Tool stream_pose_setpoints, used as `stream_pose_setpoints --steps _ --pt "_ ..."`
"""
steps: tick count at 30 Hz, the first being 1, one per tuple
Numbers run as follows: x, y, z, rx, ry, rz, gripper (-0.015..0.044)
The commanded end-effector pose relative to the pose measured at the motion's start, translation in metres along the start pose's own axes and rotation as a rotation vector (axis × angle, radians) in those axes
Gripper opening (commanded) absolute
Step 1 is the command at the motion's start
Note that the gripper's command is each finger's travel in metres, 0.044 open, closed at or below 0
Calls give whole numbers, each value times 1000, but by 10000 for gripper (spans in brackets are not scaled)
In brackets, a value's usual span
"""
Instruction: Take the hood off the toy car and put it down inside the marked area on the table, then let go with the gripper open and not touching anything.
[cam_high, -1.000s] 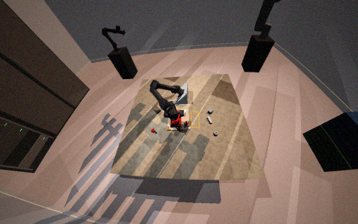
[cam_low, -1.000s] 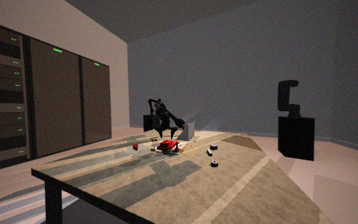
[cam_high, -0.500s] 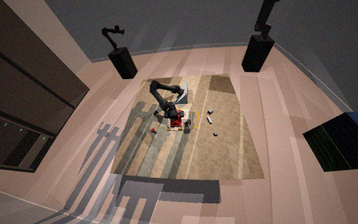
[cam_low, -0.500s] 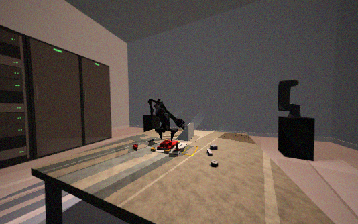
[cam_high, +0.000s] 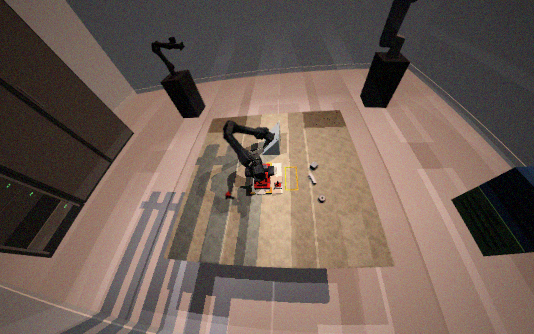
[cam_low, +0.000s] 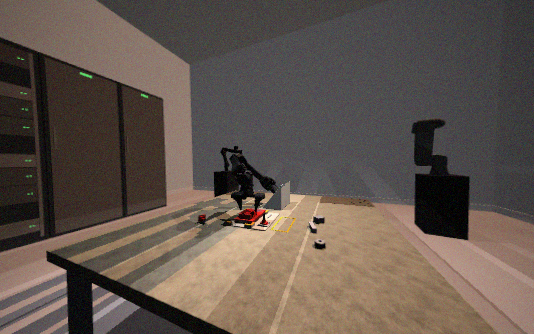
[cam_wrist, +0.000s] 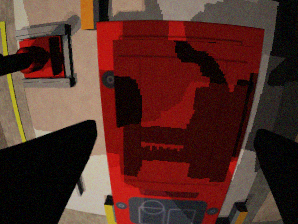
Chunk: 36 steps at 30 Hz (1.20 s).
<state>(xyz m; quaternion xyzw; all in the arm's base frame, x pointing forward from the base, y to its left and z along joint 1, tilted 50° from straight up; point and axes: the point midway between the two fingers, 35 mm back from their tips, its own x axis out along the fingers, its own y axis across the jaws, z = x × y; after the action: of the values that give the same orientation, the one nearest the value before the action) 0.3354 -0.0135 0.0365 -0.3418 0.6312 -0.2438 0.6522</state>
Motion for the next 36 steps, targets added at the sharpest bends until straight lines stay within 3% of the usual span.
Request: stream_pose_setpoints --steps 1,36 --pt "3 -1 -1 -5 4 -5 440" --pt "20 -1 -2 -5 4 -6 440"
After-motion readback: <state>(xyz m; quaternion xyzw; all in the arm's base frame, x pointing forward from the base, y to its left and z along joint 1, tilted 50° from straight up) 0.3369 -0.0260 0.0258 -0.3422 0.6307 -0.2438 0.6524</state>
